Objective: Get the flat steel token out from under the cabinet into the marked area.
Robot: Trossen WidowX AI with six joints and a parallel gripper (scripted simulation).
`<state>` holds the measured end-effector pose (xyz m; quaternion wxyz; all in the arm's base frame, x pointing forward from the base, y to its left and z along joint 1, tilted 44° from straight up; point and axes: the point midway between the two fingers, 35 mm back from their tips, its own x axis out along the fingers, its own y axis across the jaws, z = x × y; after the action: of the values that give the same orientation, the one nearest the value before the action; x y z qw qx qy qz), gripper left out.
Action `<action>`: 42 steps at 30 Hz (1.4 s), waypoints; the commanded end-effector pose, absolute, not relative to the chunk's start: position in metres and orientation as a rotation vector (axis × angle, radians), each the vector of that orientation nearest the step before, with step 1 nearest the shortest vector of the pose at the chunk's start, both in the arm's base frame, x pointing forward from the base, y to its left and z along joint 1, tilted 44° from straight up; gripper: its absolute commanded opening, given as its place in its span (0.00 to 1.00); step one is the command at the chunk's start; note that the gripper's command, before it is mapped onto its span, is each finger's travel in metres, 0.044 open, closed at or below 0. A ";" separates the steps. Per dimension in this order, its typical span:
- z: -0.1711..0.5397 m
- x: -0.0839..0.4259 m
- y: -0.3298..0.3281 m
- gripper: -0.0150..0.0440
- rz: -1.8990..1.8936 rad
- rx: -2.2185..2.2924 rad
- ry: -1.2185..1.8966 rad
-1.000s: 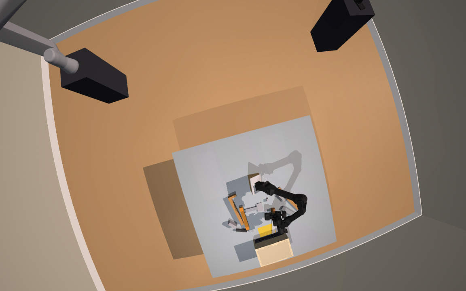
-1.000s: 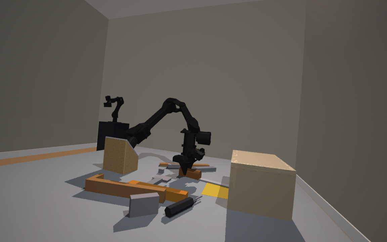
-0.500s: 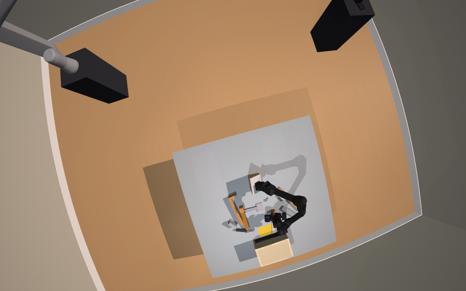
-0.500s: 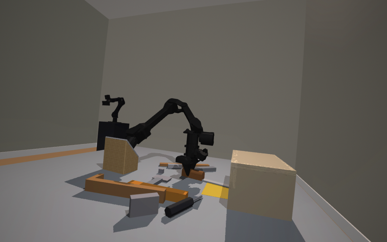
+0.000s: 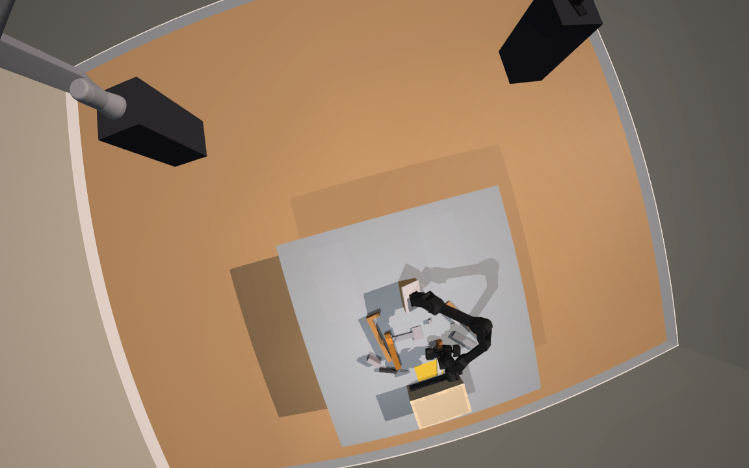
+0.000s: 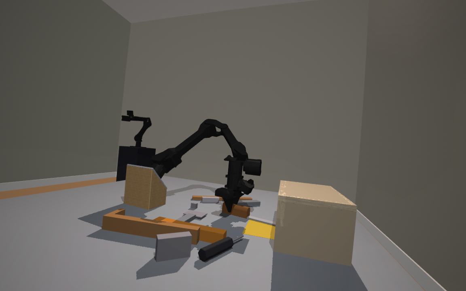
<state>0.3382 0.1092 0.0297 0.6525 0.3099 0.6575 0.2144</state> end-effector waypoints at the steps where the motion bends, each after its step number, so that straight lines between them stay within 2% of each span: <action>1: 0.030 0.344 0.109 0.25 0.494 0.701 1.488; 42: 0.029 0.384 0.105 0.25 0.495 0.700 1.485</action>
<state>0.3795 0.1045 0.0285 0.6535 0.3094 0.6566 0.2147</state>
